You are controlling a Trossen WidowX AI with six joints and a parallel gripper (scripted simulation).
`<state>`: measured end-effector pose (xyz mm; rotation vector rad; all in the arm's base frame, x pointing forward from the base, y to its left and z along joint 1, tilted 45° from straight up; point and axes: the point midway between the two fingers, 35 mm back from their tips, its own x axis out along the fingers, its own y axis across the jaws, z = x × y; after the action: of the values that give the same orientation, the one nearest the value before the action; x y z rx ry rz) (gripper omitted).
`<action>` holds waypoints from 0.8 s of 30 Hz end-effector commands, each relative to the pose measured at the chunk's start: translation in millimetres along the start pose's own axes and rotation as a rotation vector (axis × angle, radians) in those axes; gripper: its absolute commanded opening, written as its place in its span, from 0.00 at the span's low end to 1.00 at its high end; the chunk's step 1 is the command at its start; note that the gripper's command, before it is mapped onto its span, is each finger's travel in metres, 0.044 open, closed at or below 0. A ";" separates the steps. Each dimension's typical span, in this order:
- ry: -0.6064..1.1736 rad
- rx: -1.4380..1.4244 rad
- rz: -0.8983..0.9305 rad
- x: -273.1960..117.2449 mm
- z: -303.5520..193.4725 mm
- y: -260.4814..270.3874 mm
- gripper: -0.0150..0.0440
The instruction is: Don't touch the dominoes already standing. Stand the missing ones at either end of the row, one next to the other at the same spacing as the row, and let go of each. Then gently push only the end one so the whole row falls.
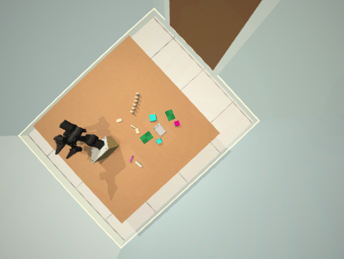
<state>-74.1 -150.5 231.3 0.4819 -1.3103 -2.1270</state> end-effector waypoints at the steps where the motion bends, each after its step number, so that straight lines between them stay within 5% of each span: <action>1: 0.012 -0.010 0.006 -0.2 -2.3 1.4 0.98; 10: 0.627 -0.527 0.297 -50.4 -121.6 39.0 1.00; 17: 1.152 -0.933 0.531 -138.6 -195.8 19.9 1.00; 24: 1.686 -1.279 0.702 -238.1 -217.8 -34.3 1.00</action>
<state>203.9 -160.9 122.6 0.6987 0.5669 -1.0257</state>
